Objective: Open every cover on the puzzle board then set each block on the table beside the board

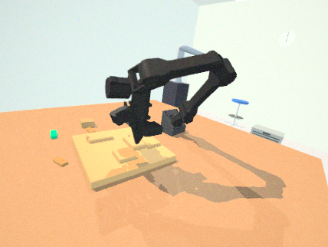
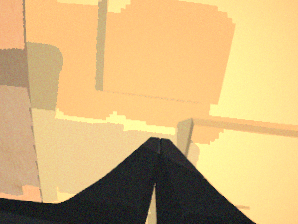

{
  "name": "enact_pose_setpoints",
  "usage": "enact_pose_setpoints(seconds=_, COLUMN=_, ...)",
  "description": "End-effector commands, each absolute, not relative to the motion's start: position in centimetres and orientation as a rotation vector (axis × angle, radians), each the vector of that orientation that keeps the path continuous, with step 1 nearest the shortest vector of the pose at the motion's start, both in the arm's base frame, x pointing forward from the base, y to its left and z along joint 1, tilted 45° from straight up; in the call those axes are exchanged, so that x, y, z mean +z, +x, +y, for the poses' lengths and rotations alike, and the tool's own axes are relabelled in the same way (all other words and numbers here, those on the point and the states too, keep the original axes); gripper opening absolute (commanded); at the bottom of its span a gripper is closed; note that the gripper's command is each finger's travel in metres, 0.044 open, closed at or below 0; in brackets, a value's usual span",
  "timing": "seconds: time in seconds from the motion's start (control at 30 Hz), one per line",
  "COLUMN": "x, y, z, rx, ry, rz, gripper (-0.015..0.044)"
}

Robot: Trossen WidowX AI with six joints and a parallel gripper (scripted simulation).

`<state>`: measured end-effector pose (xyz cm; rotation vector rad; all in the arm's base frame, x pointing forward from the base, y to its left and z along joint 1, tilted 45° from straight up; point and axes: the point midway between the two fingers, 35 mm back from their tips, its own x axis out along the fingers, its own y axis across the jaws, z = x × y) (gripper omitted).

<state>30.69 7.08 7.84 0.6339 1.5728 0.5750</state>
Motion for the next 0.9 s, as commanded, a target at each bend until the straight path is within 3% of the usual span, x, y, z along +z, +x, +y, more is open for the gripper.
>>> enact_pose_setpoints(seconds=0.0, x=7.5, y=30.6, z=7.6, rx=0.579, ry=0.639, rz=1.576, gripper=0.0000)
enact_pose_setpoints(seconds=0.87, x=5.8, y=30.2, z=9.4, rx=0.581, ry=0.641, rz=1.576, gripper=0.0000)
